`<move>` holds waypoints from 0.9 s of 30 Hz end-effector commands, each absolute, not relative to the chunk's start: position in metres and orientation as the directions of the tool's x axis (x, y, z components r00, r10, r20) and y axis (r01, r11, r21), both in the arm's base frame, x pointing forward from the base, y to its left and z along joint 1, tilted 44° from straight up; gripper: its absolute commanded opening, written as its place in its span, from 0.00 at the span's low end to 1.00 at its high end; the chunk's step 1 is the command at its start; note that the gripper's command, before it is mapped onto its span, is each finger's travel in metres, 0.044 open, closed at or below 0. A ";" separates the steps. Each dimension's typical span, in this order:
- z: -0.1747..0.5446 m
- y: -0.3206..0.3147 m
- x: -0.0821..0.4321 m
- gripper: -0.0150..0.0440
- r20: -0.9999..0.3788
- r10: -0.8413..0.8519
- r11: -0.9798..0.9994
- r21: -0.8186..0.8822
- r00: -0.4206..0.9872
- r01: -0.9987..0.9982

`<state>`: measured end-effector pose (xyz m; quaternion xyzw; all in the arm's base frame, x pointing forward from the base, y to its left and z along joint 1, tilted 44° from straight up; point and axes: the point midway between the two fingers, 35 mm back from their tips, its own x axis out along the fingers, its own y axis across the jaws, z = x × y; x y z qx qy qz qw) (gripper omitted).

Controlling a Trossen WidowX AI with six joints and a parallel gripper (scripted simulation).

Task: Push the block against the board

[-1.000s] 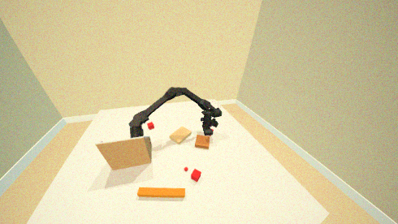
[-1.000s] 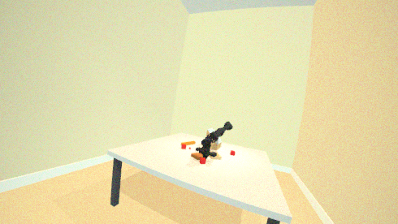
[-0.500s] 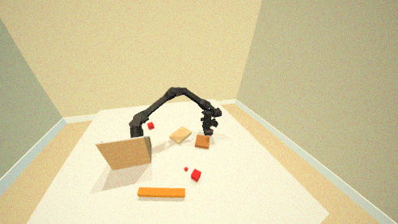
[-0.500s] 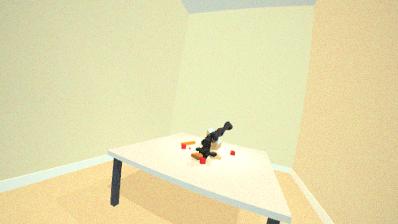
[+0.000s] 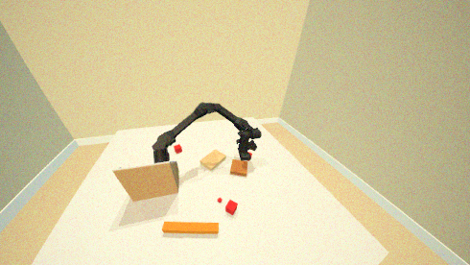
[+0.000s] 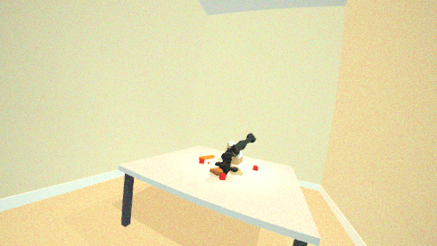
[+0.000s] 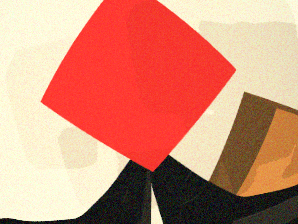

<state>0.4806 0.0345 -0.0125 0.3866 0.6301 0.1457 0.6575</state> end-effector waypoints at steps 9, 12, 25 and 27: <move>-0.010 0.041 0.464 0.25 -0.715 0.680 0.658 0.693 0.164 0.294; -0.009 0.042 0.460 0.25 -0.715 0.680 0.658 0.693 0.164 0.294; -0.001 0.037 0.447 0.25 -0.716 0.679 0.660 0.692 0.162 0.293; 0.021 0.016 0.442 0.25 -0.717 0.678 0.660 0.691 0.163 0.294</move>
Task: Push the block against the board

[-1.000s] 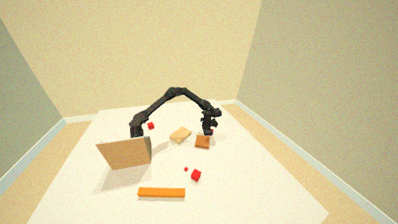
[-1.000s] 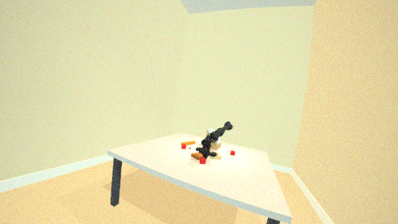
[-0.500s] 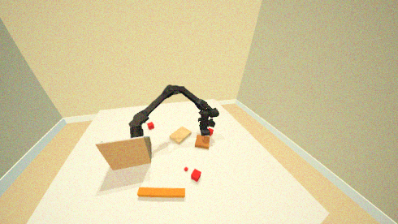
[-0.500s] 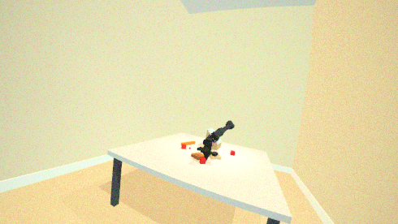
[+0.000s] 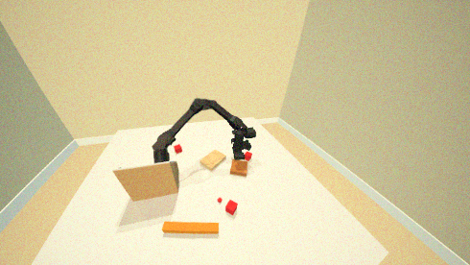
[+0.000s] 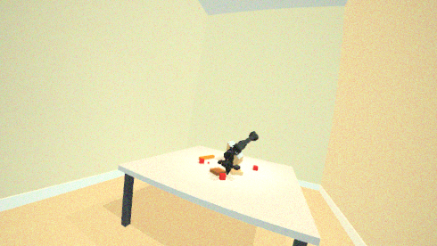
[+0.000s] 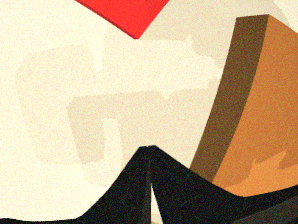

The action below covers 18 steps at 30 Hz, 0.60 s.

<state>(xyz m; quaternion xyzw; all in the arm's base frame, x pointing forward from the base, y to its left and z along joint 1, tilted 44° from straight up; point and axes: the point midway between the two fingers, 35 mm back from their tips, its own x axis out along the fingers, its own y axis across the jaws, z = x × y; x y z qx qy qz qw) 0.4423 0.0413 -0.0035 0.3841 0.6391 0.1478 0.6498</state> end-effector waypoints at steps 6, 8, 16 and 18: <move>0.030 0.008 0.439 0.25 -0.717 0.678 0.660 0.691 0.164 0.294; 0.027 0.002 0.442 0.25 -0.719 0.672 0.656 0.690 0.178 0.306; -0.048 -0.083 0.459 0.25 -0.725 0.668 0.580 0.649 0.168 0.492; -0.068 -0.103 0.457 0.25 -0.723 0.671 0.555 0.638 0.166 0.534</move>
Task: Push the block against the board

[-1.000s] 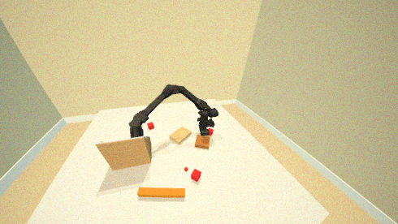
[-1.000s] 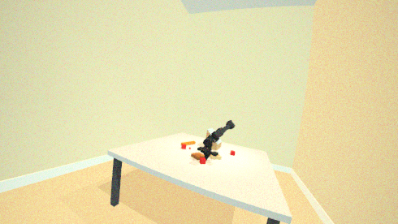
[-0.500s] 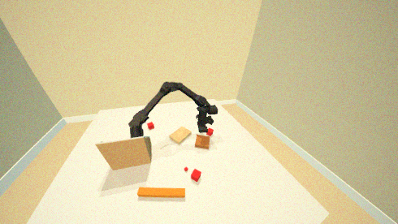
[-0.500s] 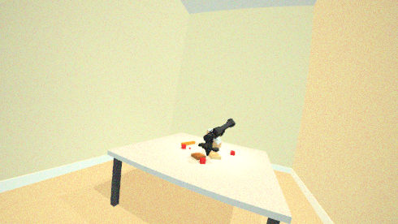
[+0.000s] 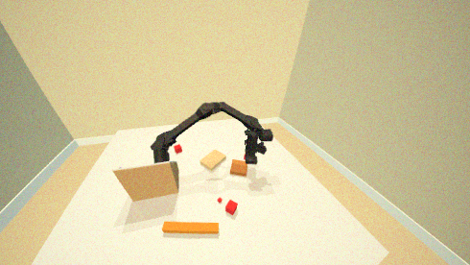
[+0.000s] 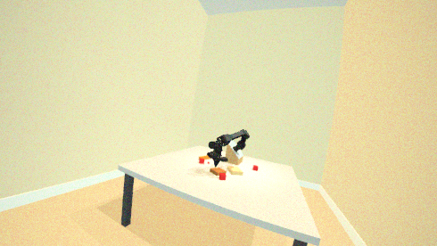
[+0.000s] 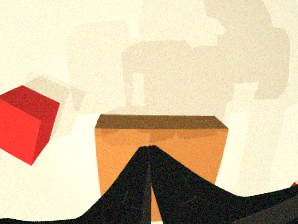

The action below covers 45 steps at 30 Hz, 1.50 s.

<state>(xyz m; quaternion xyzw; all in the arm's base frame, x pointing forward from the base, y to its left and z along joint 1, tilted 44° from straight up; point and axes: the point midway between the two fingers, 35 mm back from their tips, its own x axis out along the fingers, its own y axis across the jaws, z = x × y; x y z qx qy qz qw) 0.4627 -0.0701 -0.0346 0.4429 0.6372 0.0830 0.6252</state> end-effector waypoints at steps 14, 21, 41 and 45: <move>-0.115 -0.073 0.466 0.25 -0.720 0.674 0.544 0.635 0.165 0.548; -0.114 -0.071 0.463 0.25 -0.720 0.674 0.544 0.635 0.165 0.548; -0.108 -0.060 0.448 0.25 -0.720 0.675 0.544 0.635 0.164 0.549; -0.106 -0.058 0.444 0.25 -0.720 0.675 0.544 0.635 0.164 0.549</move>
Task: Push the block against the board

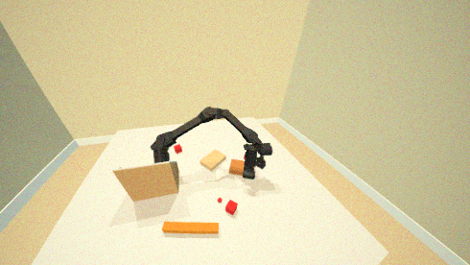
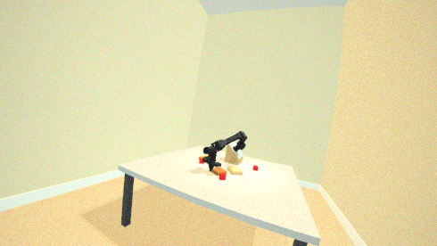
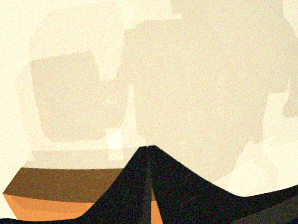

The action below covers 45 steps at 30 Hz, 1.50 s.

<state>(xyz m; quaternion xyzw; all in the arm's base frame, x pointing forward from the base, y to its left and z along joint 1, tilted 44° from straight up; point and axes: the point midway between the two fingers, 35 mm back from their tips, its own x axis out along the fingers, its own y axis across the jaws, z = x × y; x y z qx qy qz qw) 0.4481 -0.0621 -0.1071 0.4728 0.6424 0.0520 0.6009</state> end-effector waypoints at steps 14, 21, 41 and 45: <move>-0.102 -0.050 0.433 0.25 -0.719 0.675 0.543 0.635 0.164 0.550; -0.099 -0.045 0.427 0.25 -0.719 0.675 0.543 0.635 0.163 0.550; -0.091 -0.033 0.410 0.25 -0.719 0.676 0.543 0.634 0.162 0.551; -0.090 -0.030 0.406 0.25 -0.719 0.676 0.542 0.634 0.162 0.551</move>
